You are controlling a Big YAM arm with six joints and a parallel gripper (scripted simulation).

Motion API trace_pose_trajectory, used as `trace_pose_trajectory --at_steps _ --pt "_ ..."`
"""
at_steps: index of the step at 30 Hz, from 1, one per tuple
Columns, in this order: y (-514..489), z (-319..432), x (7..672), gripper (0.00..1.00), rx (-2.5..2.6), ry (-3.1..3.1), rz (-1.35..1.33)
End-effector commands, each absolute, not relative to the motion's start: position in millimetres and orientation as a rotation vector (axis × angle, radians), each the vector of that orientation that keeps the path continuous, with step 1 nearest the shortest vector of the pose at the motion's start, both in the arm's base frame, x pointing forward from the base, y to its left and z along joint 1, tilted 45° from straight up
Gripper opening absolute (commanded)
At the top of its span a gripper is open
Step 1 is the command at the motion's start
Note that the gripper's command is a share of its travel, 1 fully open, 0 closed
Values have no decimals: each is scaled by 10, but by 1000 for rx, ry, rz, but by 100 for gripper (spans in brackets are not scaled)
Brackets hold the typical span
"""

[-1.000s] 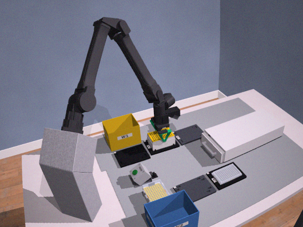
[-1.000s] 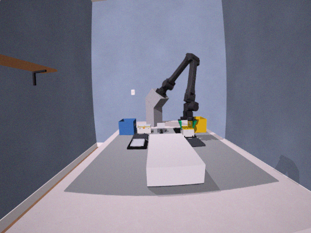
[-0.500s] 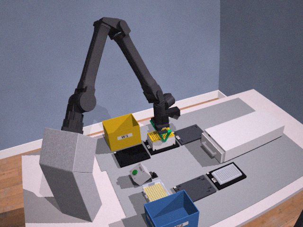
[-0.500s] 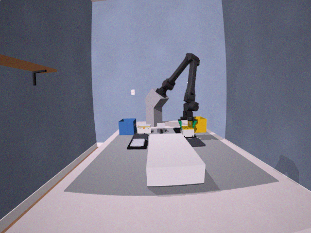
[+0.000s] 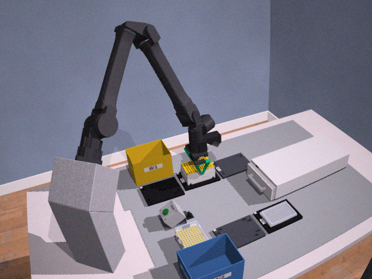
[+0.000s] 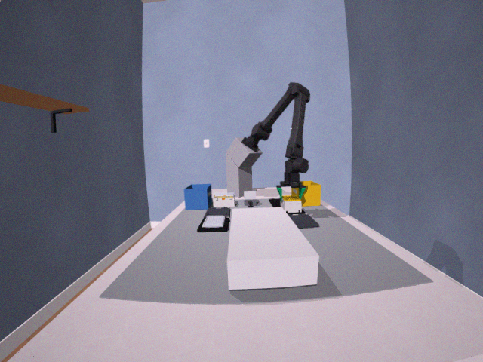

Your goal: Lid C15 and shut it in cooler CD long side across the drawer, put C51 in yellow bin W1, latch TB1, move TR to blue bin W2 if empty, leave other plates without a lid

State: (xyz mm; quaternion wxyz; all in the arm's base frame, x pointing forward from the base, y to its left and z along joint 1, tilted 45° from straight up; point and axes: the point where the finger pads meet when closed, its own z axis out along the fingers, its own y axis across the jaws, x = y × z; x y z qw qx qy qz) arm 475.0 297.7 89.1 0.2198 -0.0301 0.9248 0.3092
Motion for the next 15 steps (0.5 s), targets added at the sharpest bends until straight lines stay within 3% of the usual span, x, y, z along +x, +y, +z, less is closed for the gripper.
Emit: trace_pose_trajectory --at_steps 1,15 --pt "3058 917 4814 100 -90 2539 864" --pt "3111 894 4840 100 -89 2536 867"
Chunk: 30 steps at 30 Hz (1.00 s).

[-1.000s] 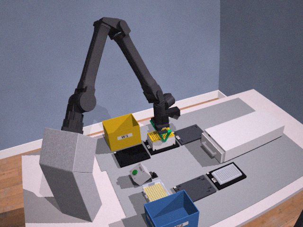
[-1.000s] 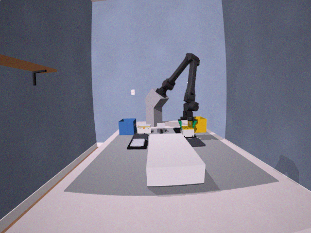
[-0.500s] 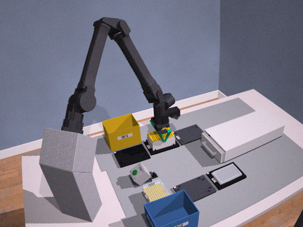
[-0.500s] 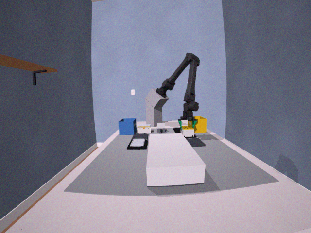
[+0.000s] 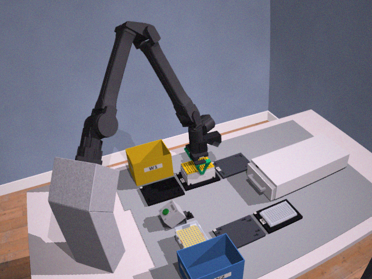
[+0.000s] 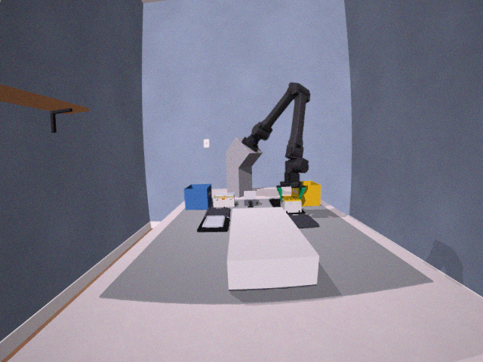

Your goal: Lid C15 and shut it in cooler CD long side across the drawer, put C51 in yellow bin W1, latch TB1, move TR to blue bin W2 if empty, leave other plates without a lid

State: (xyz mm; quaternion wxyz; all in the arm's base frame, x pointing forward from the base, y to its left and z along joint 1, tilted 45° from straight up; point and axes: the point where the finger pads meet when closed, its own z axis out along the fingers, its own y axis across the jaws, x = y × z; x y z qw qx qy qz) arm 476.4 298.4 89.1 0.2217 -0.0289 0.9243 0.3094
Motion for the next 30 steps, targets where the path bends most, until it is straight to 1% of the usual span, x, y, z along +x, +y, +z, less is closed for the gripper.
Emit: trace_pose_trajectory --at_steps 1,30 --pt "3119 884 4844 100 -89 2536 867" --pt "3189 770 4880 100 -93 2540 865"
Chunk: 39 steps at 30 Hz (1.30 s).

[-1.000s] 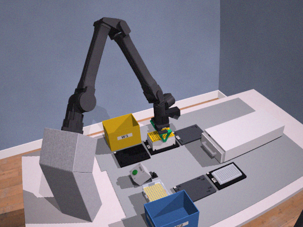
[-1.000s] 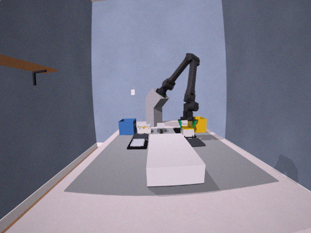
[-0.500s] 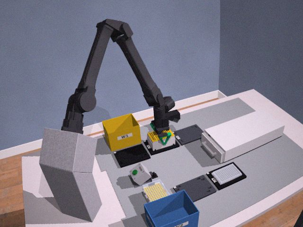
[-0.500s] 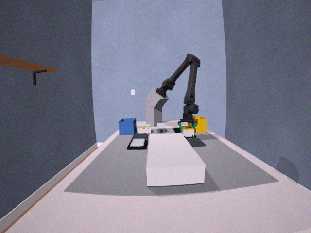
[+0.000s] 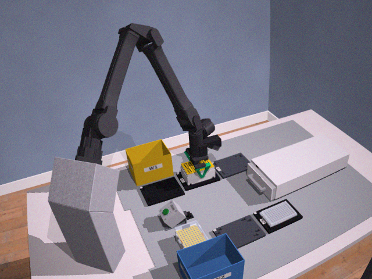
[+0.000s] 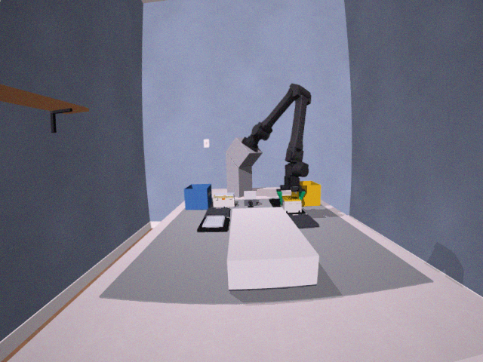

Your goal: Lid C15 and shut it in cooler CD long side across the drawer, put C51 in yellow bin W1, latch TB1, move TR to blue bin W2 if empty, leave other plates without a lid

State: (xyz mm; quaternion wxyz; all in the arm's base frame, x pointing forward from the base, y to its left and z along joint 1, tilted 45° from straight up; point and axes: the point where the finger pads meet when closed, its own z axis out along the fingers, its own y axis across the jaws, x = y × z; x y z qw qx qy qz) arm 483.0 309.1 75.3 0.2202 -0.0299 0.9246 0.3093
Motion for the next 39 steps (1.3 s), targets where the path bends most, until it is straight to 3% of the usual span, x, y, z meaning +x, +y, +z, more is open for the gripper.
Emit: trace_pose_trajectory --at_steps 1,28,29,39 --pt "3189 770 4880 100 -93 2540 865" --pt "3189 770 4880 100 -93 2540 865" --pt "3189 770 4880 0 -93 2540 865" --pt "3187 770 4881 0 -94 2539 865"
